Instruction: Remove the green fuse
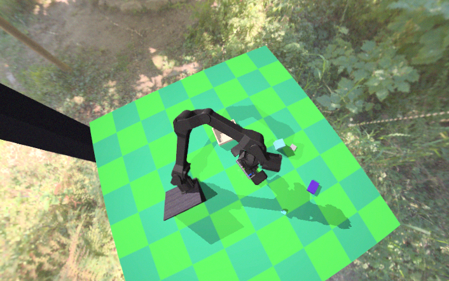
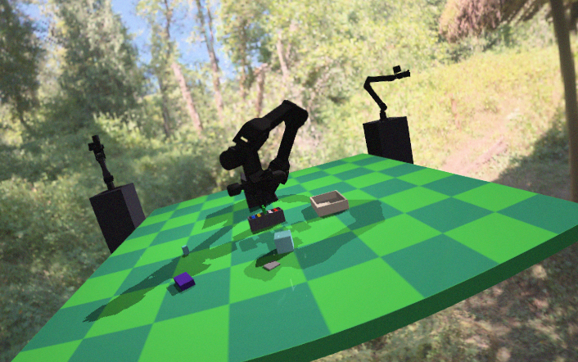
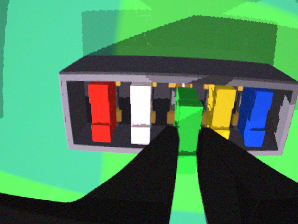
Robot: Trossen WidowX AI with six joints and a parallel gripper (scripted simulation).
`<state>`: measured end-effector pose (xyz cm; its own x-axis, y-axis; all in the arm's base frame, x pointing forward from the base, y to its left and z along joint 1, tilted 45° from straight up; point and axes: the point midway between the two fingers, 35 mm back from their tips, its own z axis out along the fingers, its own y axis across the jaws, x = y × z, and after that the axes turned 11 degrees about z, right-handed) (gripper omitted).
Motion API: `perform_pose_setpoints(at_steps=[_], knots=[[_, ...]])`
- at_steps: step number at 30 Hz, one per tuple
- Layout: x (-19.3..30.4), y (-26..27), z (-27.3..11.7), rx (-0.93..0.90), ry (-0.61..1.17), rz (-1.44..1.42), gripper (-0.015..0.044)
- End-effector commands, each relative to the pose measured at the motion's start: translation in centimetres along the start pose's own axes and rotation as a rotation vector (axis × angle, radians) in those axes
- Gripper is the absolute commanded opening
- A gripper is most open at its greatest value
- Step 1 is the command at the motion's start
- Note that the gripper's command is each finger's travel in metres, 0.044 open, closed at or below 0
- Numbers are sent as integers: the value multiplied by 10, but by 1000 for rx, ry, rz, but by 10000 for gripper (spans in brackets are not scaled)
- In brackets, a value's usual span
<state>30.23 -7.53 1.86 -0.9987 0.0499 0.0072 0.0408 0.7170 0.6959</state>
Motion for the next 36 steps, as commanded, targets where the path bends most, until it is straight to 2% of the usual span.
perform_pose_setpoints(at_steps=[1, 25, 36], knots=[[0, 0, -2, 4, 2, -5, 0], [1, 0, -14, 3, 1, -3, 0], [1, 0, -32, 3, 2, -3, 0]])
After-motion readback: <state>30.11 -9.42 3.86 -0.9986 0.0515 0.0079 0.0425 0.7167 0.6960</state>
